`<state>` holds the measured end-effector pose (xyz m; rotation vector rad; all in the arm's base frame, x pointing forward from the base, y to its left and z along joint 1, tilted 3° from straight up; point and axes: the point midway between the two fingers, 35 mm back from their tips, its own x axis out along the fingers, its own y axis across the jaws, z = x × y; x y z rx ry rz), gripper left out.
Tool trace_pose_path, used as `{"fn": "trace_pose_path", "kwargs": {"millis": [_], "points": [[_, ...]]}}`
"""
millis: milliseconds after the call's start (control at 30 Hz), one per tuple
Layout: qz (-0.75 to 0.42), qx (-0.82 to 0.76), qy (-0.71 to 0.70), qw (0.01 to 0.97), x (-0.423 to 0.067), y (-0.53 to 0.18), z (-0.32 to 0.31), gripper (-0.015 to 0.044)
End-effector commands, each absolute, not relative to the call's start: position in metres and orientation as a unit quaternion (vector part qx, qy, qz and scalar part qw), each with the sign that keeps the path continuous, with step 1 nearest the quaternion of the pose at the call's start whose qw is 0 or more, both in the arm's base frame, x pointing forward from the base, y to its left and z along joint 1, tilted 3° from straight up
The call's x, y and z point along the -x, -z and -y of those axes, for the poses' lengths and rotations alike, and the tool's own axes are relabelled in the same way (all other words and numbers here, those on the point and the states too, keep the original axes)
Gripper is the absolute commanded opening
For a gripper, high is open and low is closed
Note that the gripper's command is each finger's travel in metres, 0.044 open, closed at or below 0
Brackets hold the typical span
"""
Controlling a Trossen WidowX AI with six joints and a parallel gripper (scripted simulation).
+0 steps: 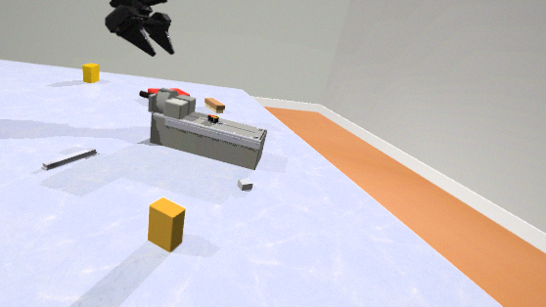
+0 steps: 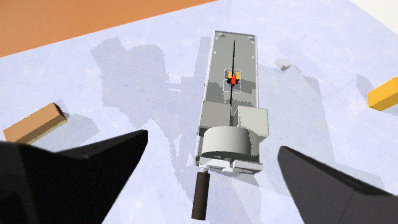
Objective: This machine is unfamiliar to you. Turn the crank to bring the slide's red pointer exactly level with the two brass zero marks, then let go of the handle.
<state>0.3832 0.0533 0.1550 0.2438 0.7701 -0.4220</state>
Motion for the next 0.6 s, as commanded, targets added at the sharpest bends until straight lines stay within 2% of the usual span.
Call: {"fn": "trace_pose_path", "kwargs": {"millis": [0,567], "points": [[-0.392,-0.108,0.19,0.894,-0.397,-0.153,-0.038,0.044],[-0.426,-0.071,0.084,0.898,-0.455,-0.156,0.056,0.044]]}}
